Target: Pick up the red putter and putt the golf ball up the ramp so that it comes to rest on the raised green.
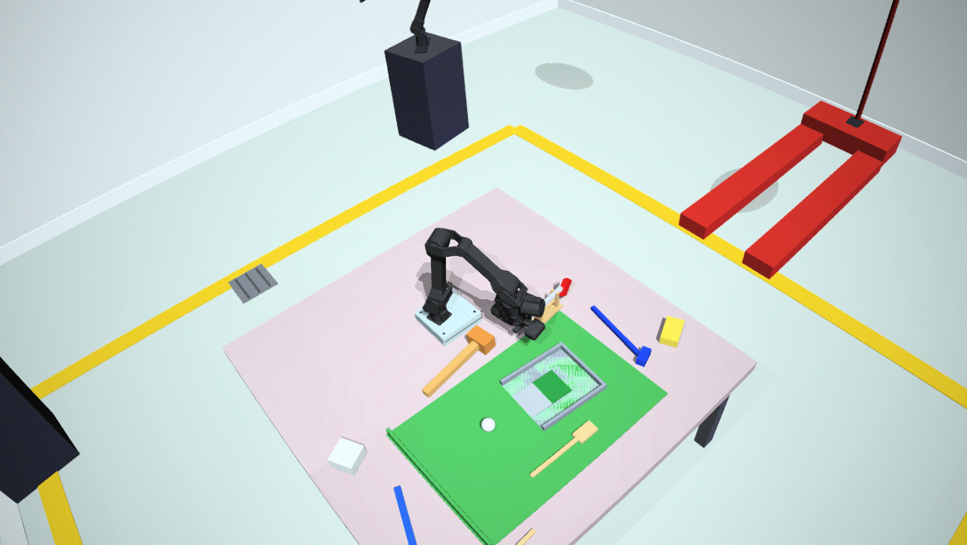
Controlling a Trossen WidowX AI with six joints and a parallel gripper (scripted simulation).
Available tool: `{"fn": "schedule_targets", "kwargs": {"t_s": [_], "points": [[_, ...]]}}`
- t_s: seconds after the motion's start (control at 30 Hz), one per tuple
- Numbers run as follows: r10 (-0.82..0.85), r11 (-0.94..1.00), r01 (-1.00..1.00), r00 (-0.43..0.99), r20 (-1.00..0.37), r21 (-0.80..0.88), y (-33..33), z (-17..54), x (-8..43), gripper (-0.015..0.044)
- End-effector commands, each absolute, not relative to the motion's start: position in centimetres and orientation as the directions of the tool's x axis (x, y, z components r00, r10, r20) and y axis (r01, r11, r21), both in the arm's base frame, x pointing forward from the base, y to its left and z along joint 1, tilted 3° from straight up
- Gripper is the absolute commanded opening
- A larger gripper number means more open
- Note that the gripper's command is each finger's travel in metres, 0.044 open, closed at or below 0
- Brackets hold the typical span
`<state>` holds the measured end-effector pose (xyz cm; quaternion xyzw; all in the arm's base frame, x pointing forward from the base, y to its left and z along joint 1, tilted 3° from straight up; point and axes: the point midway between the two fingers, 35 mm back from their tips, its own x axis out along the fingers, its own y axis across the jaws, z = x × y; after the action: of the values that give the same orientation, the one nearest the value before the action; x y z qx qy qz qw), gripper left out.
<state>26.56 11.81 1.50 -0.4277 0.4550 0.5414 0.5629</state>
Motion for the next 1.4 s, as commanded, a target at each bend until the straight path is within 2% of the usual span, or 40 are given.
{"fn": "schedule_targets", "kwargs": {"t_s": [0.0, 0.4, 0.63, 1.37], "points": [[0.221, 0.048, -0.999, 0.000, -0.975, 0.010, 11.8, 1.6, 26.6, 0.0361], [0.221, 0.048, -0.999, 0.000, -0.975, 0.010, 11.8, 1.6, 26.6, 0.0046], [0.221, 0.048, -0.999, 0.000, -0.975, 0.010, 11.8, 1.6, 26.6, 0.0000], [0.220, 0.048, -0.999, -0.001, -0.975, 0.012, 12.2, 11.5, 26.7, 0.0000]]}}
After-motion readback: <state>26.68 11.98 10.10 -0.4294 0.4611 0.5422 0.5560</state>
